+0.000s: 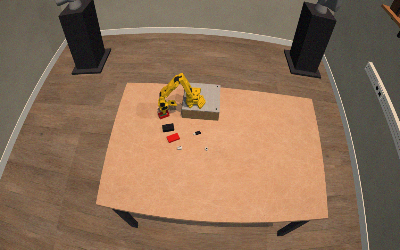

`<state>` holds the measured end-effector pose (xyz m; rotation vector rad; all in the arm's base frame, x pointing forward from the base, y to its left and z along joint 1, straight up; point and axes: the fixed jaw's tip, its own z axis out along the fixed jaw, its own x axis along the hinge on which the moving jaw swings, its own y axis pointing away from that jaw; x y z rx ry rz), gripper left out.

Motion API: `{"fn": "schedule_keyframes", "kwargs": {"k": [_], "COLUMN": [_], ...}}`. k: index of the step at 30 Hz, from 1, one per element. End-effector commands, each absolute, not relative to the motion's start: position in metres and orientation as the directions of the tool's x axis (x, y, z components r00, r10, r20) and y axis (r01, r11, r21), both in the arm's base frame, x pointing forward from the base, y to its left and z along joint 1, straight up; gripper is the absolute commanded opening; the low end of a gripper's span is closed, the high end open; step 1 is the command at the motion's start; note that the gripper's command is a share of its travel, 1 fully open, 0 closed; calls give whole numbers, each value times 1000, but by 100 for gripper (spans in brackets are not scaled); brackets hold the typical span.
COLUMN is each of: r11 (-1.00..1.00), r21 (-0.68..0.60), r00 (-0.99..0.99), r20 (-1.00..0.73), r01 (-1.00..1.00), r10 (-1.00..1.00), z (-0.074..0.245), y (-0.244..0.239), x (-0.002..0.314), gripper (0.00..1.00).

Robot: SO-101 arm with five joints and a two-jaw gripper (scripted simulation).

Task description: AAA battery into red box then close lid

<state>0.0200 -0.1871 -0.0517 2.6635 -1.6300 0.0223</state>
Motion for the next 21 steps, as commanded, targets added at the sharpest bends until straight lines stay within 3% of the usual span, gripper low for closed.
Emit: {"fn": "schedule_keyframes", "kwargs": {"k": [1,21], "r11": [-455,-455], "r21": [0,0], "r00": [455,455], "r20": [0,0], "r01": [-891,-891], "r10": [-891,-891], "z": [-56,-56], "y": [-182,-182], "x": [18,18], "gripper": [6,12]}}
